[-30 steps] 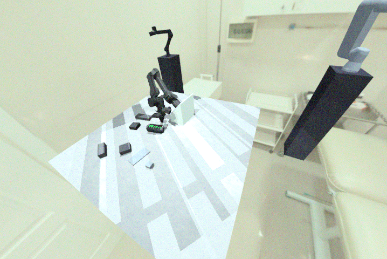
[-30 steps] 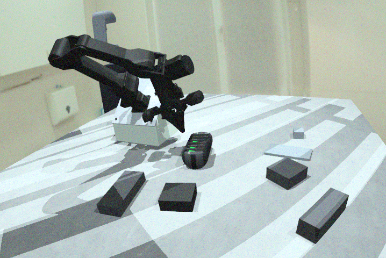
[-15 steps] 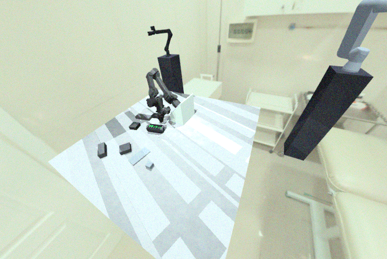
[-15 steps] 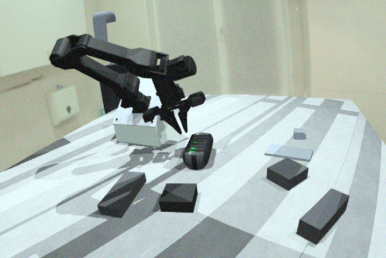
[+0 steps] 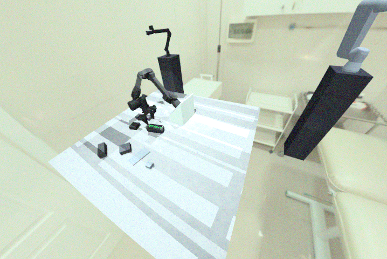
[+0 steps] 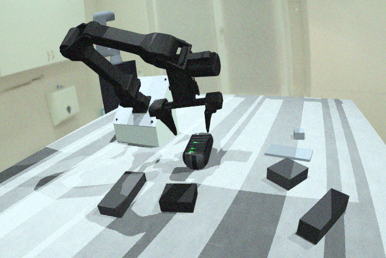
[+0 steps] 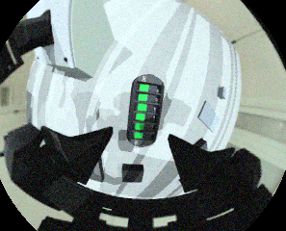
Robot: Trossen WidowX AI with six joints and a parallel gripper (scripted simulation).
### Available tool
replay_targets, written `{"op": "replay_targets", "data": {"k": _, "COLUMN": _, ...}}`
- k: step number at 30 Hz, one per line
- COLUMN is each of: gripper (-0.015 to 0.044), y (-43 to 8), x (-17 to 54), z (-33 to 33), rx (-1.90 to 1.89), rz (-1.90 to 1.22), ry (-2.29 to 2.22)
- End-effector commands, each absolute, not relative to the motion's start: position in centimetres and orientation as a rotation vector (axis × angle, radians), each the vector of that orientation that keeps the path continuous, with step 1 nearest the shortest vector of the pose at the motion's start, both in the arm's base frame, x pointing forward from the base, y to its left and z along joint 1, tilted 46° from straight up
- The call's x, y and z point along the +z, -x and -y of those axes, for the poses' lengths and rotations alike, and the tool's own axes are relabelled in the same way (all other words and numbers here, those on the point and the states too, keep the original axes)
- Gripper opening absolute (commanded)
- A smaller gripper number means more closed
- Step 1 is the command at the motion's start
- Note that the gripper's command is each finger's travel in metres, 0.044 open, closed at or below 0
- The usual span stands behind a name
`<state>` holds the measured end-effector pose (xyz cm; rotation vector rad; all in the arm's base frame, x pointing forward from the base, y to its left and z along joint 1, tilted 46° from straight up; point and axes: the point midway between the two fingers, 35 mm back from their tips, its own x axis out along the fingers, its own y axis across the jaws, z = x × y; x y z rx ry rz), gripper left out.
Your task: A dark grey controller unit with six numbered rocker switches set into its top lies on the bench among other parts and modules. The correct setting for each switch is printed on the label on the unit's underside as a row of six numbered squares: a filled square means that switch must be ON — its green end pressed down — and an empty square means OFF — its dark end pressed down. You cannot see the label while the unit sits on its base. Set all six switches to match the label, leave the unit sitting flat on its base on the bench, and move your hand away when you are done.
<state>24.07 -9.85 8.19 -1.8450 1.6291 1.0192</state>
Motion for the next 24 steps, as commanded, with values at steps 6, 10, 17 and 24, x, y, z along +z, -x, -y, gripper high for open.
{"op": "replay_targets", "data": {"k": 6, "gripper": 0.044, "y": -25.8, "x": 10.3, "z": 11.4, "rx": 1.087, "rz": -1.672, "ry": 1.754}}
{"op": "replay_targets", "data": {"k": 10, "gripper": 0.044, "y": -25.8, "x": 10.2, "z": 11.5, "rx": 1.087, "rz": -1.672, "ry": 1.754}}
{"op": "replay_targets", "data": {"k": 17, "gripper": 0.044, "y": -25.9, "x": 9.4, "z": 12.3, "rx": 1.087, "rz": -1.671, "ry": 1.754}}
{"op": "replay_targets", "data": {"k": 24, "gripper": 0.044, "y": -25.9, "x": 8.6, "z": 13.2, "rx": 1.087, "rz": -1.67, "ry": 1.754}}
